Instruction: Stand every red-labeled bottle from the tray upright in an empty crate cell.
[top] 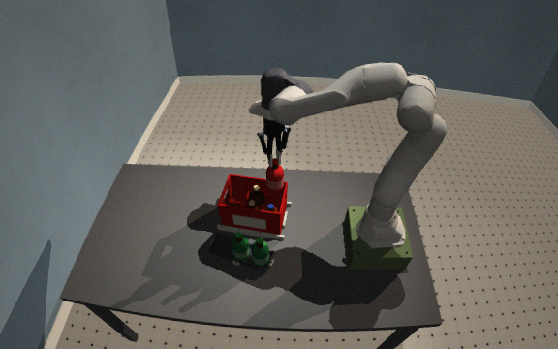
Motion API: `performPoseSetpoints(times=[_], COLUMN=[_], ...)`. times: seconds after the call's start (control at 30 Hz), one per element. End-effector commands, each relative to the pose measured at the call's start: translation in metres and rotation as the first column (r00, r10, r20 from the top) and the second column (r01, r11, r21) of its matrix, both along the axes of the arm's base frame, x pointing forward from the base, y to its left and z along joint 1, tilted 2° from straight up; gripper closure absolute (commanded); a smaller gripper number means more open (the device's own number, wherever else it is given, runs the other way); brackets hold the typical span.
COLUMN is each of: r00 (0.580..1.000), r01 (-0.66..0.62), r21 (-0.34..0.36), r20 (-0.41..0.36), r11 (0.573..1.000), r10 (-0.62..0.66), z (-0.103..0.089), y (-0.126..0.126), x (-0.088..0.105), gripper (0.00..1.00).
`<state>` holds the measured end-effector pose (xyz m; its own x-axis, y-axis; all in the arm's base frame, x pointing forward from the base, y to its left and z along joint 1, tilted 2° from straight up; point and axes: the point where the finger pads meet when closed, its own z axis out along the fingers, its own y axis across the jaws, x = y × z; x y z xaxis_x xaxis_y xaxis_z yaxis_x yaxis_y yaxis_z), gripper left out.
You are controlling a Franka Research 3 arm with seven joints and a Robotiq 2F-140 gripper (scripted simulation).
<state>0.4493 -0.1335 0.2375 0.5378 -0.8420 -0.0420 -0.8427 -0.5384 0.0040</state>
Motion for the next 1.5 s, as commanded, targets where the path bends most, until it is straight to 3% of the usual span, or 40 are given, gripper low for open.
performPoseSetpoints(times=[0.0,0.87,1.47], r00=[1.000,1.000,1.000], r01=[-0.001,-0.001,-0.001], r21=[-0.005,-0.005,-0.005], r20=[0.010,0.010,0.010], r11=[1.000,1.000,1.000], r10=[0.001,0.001,0.001], z=[0.003,-0.003,-0.022], y=[-0.003,-0.003,-0.002], x=[0.002,0.002,0.002], gripper=[1.00,1.00,1.00])
